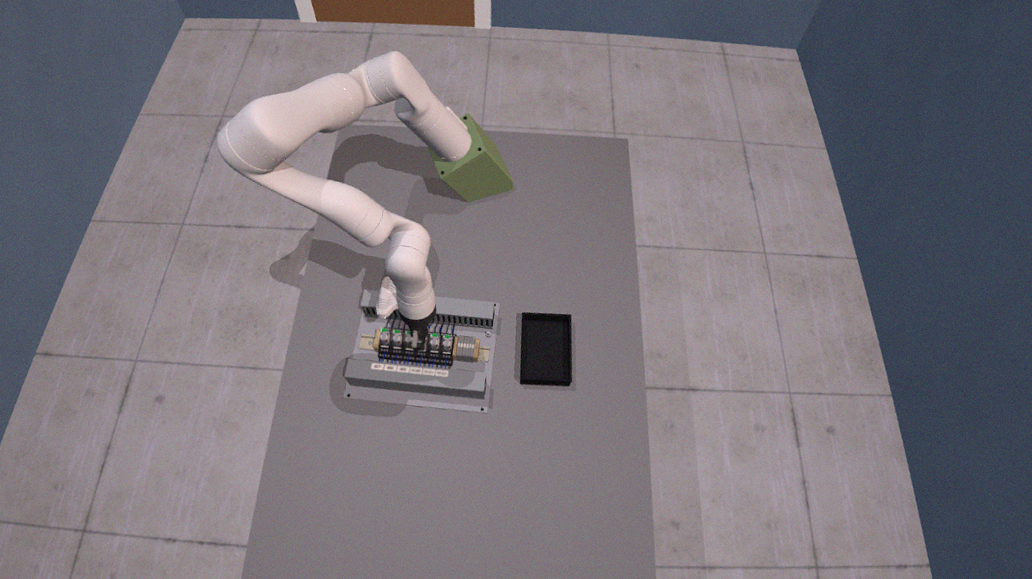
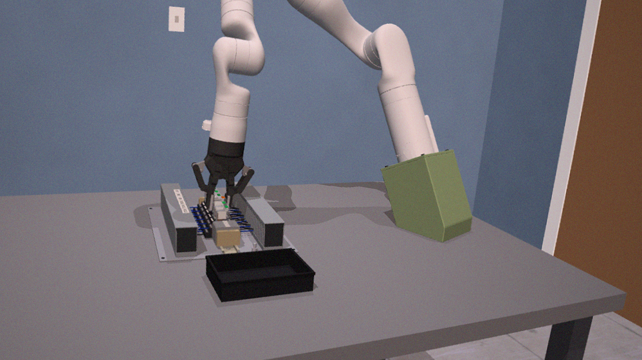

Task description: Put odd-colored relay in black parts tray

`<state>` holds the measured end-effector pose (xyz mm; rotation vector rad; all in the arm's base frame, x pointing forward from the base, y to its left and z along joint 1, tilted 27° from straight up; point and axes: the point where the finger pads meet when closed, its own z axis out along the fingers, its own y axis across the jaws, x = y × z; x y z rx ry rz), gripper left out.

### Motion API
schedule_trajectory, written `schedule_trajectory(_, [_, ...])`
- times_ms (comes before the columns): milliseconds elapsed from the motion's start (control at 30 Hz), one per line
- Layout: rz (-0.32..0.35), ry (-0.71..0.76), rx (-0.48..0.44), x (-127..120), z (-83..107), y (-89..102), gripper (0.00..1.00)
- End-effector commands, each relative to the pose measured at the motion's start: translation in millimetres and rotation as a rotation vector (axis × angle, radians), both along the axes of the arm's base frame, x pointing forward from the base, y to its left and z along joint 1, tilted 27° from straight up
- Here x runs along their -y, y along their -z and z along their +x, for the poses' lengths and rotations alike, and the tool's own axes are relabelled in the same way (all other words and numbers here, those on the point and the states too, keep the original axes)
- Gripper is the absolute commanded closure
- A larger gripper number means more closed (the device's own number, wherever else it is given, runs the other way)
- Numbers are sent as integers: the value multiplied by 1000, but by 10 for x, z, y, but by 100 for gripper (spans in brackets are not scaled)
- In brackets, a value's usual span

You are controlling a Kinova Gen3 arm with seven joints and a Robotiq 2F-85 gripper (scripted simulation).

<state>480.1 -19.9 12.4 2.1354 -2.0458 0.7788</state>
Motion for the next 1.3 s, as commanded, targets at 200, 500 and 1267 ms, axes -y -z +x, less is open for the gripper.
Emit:
schedule_trajectory(200, [4, -2, 13, -16, 8, -23, 100])
schedule_trajectory(500, [4, -1, 11, -17, 7, -25, 100])
schedule_trajectory(1267, [5, 16, -27, -5, 21, 0, 100])
